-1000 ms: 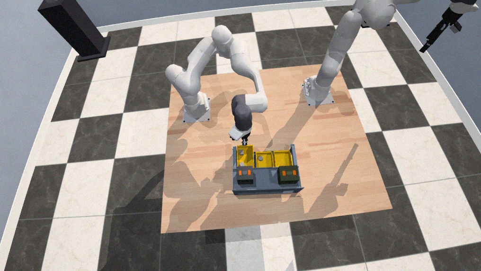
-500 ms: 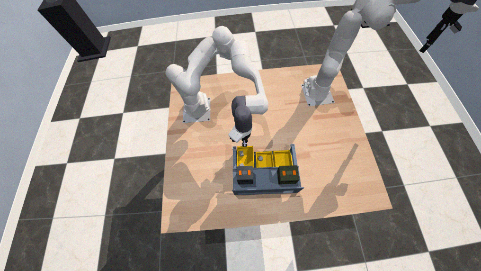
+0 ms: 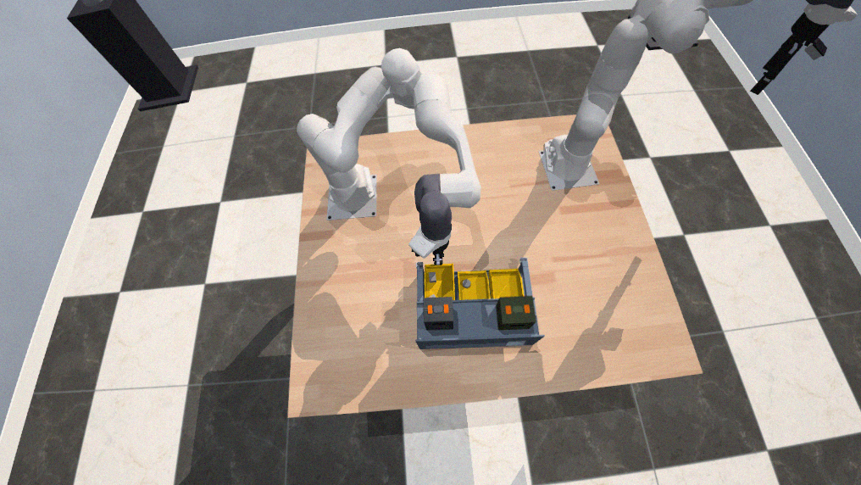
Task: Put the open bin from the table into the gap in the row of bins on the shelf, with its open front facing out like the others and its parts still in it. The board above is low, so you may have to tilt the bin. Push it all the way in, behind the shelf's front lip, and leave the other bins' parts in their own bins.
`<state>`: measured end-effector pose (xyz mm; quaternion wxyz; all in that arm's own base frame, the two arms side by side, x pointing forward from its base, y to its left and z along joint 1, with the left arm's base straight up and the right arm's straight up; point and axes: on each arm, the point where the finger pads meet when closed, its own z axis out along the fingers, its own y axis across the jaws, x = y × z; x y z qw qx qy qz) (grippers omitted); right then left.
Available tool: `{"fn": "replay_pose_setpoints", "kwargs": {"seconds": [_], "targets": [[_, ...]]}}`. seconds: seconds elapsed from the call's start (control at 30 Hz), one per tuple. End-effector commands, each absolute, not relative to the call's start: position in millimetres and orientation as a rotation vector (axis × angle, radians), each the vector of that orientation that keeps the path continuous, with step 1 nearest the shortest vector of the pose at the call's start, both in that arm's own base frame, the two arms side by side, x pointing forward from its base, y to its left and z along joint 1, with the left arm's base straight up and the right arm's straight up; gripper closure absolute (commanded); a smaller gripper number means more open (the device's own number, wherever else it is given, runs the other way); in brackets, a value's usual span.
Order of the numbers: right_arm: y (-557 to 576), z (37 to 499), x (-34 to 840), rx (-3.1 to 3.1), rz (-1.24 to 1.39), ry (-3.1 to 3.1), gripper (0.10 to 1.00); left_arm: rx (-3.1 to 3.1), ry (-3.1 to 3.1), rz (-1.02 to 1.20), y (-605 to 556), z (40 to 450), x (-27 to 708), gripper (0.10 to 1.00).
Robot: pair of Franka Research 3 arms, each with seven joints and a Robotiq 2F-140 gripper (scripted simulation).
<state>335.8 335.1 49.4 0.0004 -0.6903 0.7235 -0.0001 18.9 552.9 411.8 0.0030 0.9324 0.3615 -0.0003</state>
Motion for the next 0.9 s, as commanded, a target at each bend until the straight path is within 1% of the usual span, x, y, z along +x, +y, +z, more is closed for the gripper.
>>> {"fn": "replay_pose_setpoints", "kwargs": {"seconds": [0.0,0.87], "targets": [[334.6,49.6,338.8,-2.177,0.000,2.265,0.999,2.924,1.133,-0.001,552.9,411.9,18.9,0.098],[334.0,49.6,353.7,-2.177,0.000,2.265,0.999,2.924,1.133,-0.001,552.9,411.9,18.9,0.098]]}}
